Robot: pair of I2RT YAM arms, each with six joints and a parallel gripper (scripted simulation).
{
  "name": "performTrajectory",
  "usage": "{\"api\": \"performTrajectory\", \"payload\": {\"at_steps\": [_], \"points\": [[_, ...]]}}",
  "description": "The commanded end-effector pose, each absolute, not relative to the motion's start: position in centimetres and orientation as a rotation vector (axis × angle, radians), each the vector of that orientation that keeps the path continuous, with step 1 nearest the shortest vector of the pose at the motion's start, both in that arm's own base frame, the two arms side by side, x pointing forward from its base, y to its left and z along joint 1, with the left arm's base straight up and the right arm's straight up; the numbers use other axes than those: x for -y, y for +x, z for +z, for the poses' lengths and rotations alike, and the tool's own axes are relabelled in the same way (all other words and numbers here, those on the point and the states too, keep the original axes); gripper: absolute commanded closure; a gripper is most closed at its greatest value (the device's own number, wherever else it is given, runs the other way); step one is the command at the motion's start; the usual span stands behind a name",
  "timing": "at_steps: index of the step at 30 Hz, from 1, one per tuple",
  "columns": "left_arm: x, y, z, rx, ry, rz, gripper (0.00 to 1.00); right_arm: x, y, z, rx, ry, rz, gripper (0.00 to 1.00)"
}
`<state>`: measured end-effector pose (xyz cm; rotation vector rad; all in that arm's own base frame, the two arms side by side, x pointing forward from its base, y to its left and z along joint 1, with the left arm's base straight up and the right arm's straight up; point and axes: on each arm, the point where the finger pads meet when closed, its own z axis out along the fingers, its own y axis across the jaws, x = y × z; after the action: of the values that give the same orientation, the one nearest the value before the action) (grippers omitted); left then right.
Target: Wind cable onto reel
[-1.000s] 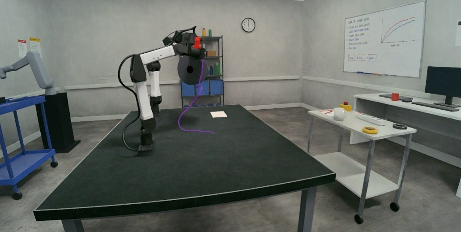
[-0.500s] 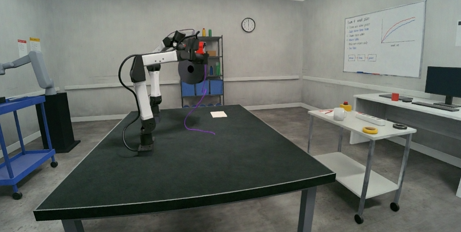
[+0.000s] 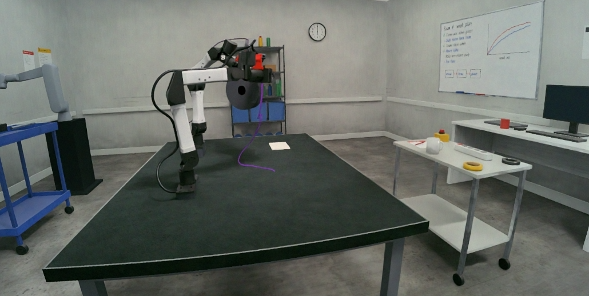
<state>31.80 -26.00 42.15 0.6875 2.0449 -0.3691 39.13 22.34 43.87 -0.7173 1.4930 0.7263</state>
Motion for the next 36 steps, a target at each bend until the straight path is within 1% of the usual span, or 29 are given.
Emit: {"api": "performTrajectory", "payload": {"at_steps": [1,19,26,36], "points": [[26.2,31.8,44.1,-1.984,0.67,-0.405,1.0,-22.0,39.0,44.6,-1.461,-0.699,0.708,0.2],[26.2,31.8,44.1,-1.984,0.67,-0.405,1.0,-21.3,38.2,45.3,-1.442,-0.708,0.712,0.2],[26.2,31.8,44.1,-1.984,0.67,-0.405,1.0,-19.9,37.4,44.8,-1.468,-0.706,0.719,0.2],[26.2,31.9,44.1,-1.984,0.667,-0.401,1.0,-16.0,34.4,44.7,-1.471,-0.704,0.721,0.2]]}}
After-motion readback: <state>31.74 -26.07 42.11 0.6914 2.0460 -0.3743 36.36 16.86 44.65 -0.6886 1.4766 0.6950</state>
